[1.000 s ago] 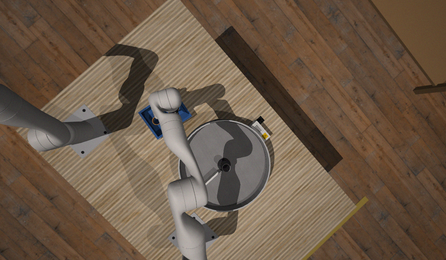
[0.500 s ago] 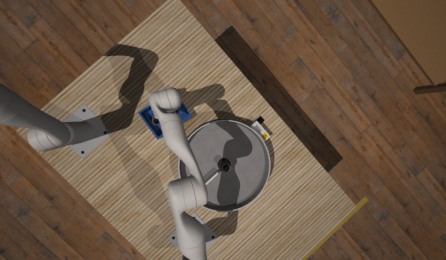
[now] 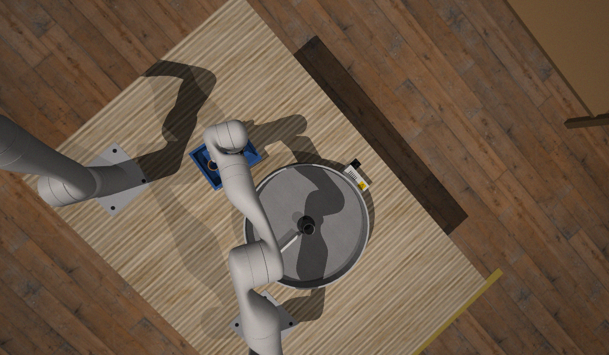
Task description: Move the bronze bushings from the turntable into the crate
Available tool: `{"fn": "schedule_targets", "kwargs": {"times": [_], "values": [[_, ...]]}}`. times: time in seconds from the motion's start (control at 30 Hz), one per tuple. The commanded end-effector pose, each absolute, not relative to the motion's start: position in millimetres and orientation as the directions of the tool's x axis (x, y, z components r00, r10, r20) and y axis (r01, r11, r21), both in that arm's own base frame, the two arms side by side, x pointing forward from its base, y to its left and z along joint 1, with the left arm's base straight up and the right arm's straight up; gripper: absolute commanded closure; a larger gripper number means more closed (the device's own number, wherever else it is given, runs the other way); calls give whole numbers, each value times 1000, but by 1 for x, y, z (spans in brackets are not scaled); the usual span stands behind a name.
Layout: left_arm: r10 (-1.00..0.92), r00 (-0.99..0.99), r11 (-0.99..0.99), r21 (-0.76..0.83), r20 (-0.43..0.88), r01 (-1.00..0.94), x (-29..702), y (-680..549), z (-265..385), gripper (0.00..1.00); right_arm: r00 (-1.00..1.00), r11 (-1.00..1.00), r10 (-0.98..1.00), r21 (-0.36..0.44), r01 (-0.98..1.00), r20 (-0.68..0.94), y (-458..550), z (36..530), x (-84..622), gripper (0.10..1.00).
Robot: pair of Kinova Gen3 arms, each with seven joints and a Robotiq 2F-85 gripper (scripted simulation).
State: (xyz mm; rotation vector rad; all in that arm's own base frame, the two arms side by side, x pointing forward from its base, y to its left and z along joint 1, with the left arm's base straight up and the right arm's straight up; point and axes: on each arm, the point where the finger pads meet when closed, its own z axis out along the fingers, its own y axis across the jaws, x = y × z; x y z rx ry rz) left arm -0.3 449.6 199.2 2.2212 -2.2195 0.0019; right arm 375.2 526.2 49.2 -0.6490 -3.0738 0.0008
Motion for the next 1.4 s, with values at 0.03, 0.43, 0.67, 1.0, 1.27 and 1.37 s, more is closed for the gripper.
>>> {"fn": "schedule_targets", "kwargs": {"times": [0.03, 0.43, 0.67, 1.0, 1.27, 1.37], "values": [[-1000, 1, -1, 0, 0, -1000, 0, 450, 200, 1, -915, 915, 404, 2, 404, -1, 527, 51, 376, 1000], [-1000, 1, -1, 0, 0, -1000, 0, 450, 200, 1, -915, 915, 404, 2, 404, -1, 527, 51, 376, 1000], [-1000, 1, -1, 0, 0, -1000, 0, 450, 200, 1, -915, 915, 404, 2, 404, -1, 527, 51, 376, 1000], [-1000, 1, -1, 0, 0, -1000, 0, 450, 200, 1, -915, 915, 404, 2, 404, -1, 527, 48, 376, 1000], [-1000, 1, -1, 0, 0, -1000, 0, 450, 200, 1, -915, 915, 404, 2, 404, -1, 527, 46, 376, 1000], [-1000, 1, -1, 0, 0, -1000, 0, 450, 200, 1, -915, 915, 404, 2, 404, -1, 527, 45, 376, 1000]]}}
